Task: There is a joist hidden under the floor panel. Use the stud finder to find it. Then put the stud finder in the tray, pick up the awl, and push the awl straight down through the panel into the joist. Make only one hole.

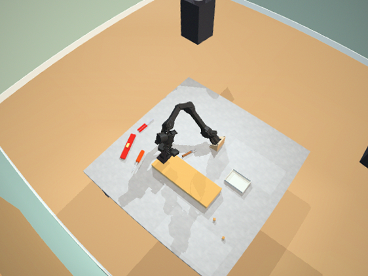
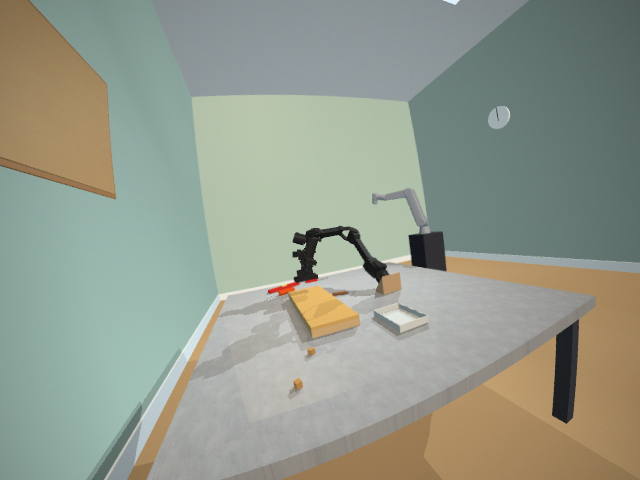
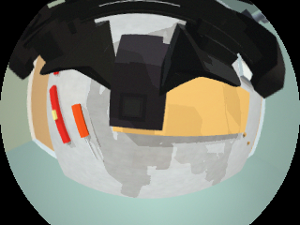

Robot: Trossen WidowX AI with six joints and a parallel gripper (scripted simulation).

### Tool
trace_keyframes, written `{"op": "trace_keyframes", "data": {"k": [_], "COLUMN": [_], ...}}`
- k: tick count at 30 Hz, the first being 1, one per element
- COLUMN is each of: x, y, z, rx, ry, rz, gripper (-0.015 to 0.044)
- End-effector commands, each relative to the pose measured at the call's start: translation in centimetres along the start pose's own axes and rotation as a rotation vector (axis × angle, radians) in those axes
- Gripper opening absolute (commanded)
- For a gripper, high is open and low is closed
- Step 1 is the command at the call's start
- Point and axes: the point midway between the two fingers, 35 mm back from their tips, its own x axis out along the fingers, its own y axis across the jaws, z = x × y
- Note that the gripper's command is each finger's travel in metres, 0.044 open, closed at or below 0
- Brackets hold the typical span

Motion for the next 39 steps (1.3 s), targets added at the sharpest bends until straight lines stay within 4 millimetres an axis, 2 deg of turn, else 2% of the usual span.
{"op": "trace_keyframes", "data": {"k": [1, 39], "x": [0.3, 4.8], "y": [0.0, -0.1], "z": [0.0, -2.3], "rx": [0.001, 0.001], "ry": [-0.009, -0.012], "rz": [0.004, 0.0], "gripper": [0.0, 0.0]}}
